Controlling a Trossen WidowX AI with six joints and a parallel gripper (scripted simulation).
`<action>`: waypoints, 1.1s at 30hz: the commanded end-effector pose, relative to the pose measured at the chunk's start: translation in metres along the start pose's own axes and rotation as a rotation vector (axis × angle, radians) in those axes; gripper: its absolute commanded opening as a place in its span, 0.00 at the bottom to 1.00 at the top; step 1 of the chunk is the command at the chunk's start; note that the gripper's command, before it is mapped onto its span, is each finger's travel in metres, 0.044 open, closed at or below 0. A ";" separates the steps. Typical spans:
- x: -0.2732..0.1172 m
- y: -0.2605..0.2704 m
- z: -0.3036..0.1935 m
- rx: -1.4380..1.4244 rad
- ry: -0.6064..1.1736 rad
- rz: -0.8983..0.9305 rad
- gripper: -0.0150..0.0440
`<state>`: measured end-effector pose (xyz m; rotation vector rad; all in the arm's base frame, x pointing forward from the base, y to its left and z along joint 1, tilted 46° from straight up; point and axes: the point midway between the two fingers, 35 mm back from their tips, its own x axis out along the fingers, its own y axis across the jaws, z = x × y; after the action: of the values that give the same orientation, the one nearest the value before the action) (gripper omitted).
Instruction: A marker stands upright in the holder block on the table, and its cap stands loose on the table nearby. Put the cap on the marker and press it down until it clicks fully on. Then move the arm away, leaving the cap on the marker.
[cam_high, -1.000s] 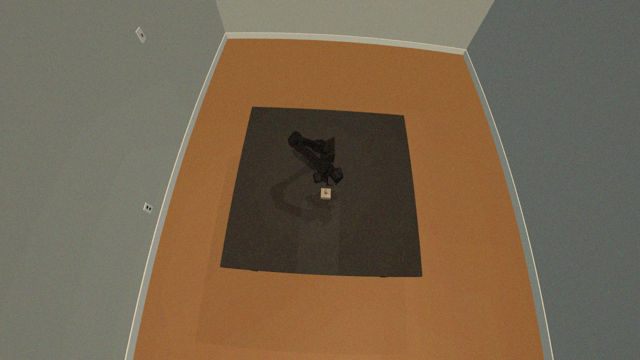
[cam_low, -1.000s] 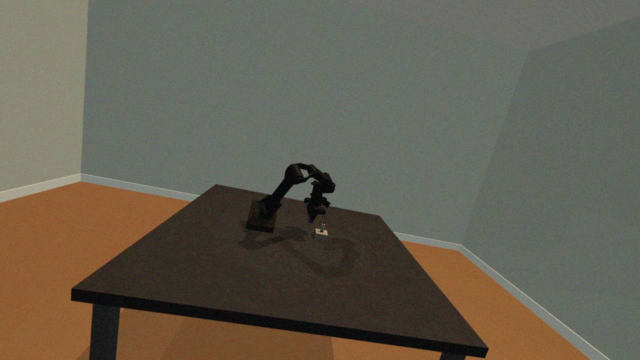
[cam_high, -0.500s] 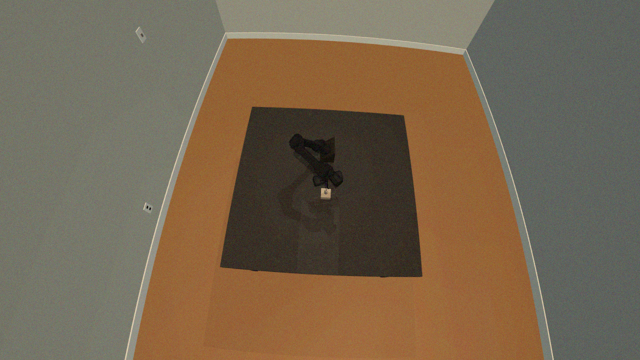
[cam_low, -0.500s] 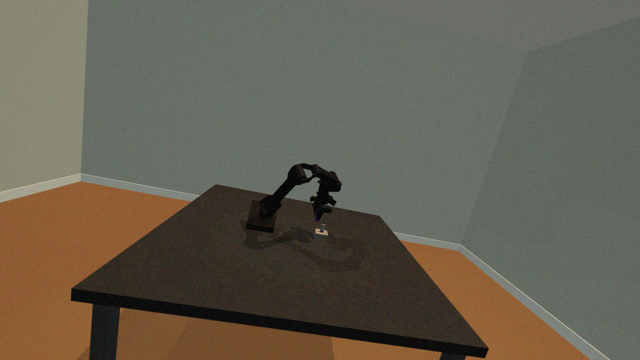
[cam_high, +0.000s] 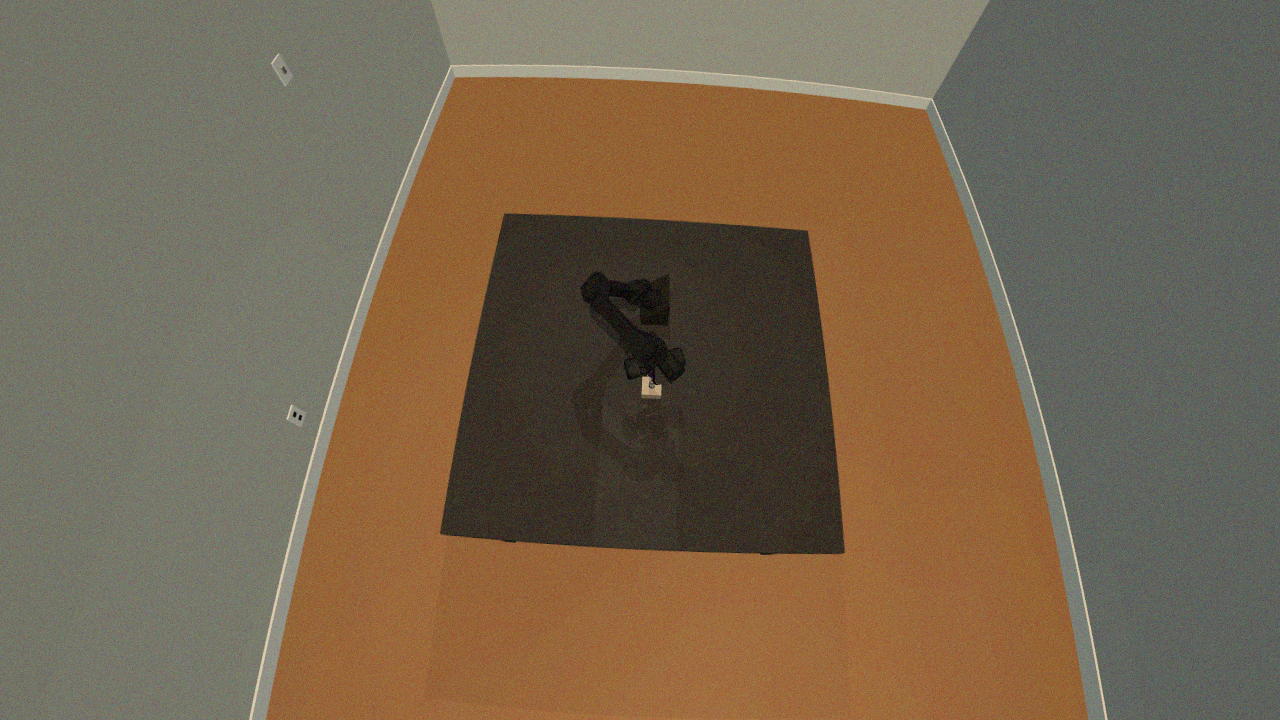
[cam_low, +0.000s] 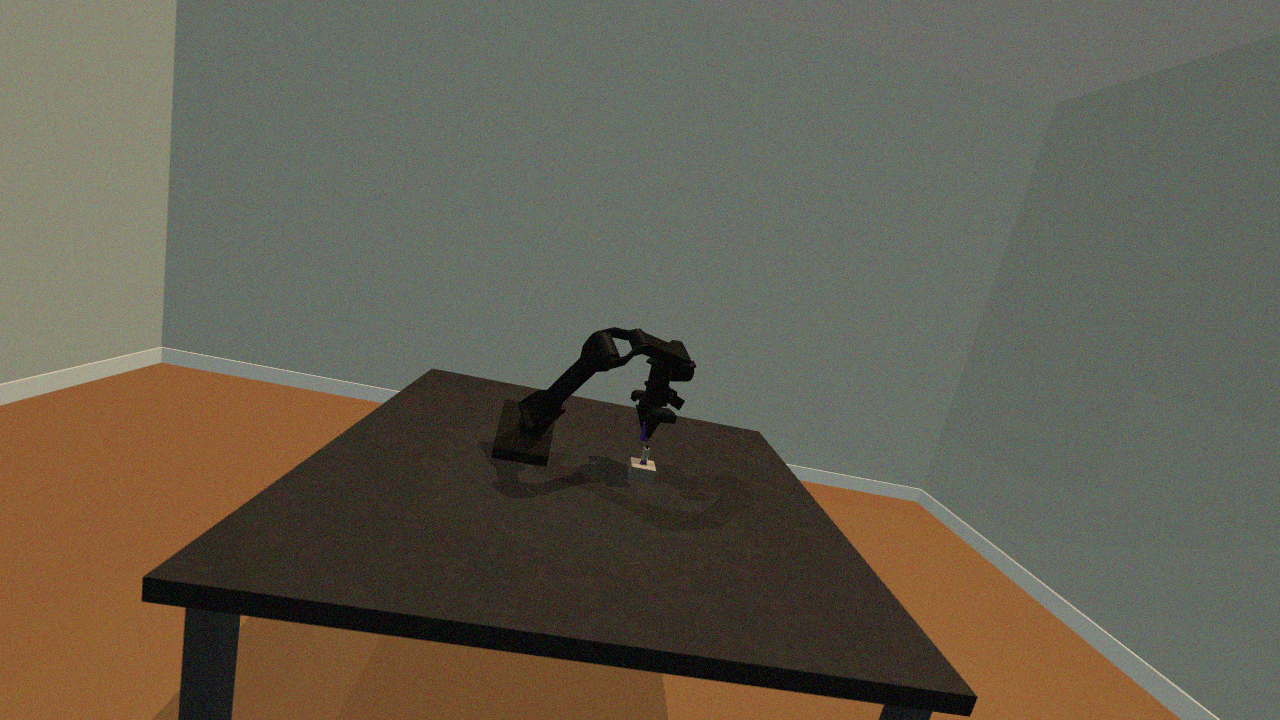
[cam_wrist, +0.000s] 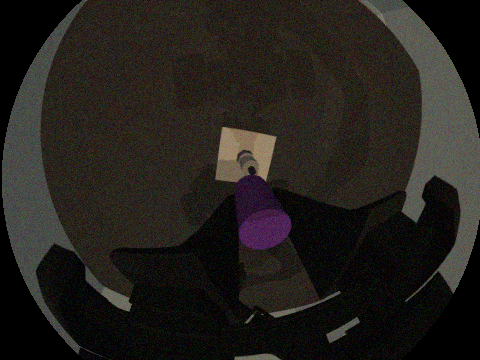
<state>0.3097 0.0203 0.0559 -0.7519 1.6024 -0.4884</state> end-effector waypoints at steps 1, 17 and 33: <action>-0.003 -0.004 0.008 -0.004 0.000 -0.004 0.25; 0.007 -0.005 0.010 -0.004 0.000 -0.004 0.25; 0.033 -0.005 0.011 -0.004 -0.001 -0.004 0.25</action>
<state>0.3208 -0.0004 0.0390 -0.7526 1.6000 -0.4870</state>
